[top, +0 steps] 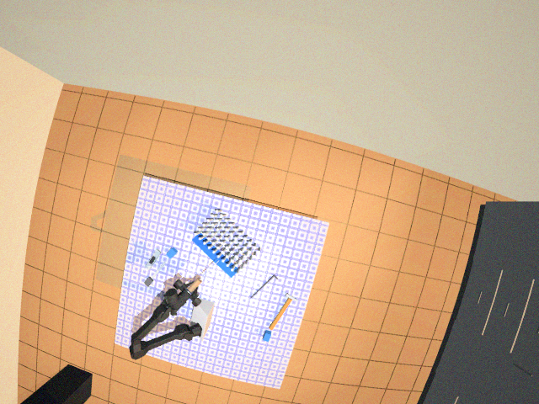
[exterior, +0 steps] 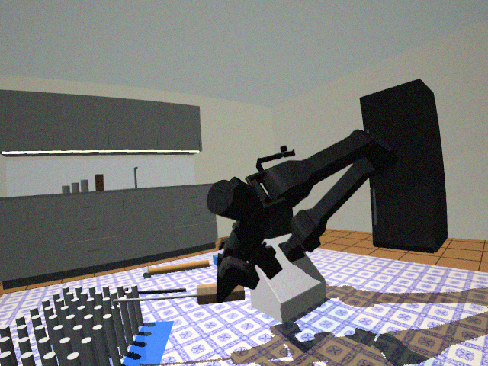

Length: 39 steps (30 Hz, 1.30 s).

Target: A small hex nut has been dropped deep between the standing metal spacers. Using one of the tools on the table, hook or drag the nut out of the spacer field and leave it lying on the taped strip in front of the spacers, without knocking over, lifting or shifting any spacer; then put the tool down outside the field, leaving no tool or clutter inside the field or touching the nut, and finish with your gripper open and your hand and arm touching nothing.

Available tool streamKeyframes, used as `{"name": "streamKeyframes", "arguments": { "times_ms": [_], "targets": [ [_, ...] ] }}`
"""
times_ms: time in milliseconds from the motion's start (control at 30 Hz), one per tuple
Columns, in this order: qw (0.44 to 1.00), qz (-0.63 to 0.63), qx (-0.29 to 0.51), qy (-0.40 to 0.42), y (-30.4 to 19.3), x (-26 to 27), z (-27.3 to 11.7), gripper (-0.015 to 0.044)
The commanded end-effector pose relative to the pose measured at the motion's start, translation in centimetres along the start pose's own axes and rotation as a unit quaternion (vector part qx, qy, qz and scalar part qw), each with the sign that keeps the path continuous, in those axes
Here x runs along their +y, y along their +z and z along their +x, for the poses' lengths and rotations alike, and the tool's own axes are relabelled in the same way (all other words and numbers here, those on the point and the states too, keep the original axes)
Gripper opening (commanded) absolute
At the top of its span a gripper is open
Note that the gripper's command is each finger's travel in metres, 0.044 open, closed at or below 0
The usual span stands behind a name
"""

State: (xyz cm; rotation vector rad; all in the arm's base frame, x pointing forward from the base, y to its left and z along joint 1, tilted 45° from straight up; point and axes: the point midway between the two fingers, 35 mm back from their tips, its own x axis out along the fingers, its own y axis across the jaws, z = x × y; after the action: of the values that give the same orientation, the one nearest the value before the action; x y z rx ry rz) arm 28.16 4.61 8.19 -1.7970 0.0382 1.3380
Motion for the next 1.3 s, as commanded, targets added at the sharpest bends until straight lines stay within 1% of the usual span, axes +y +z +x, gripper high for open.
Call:
{"name": "streamKeyframes", "arguments": {
  "times_ms": [0, 533, 1267],
  "targets": [
    [1.000, 0.001, 0.004, 0.003, 0.7, 0.0, 1.6, 0.0000],
    [1.000, 0.007, 0.006, -0.008, 5.6, 0.0, 7.6, 0.0000],
    [1.000, 0.007, 0.006, -0.010, 5.0, 0.0, 8.2, 0.0000]
  ]
}}
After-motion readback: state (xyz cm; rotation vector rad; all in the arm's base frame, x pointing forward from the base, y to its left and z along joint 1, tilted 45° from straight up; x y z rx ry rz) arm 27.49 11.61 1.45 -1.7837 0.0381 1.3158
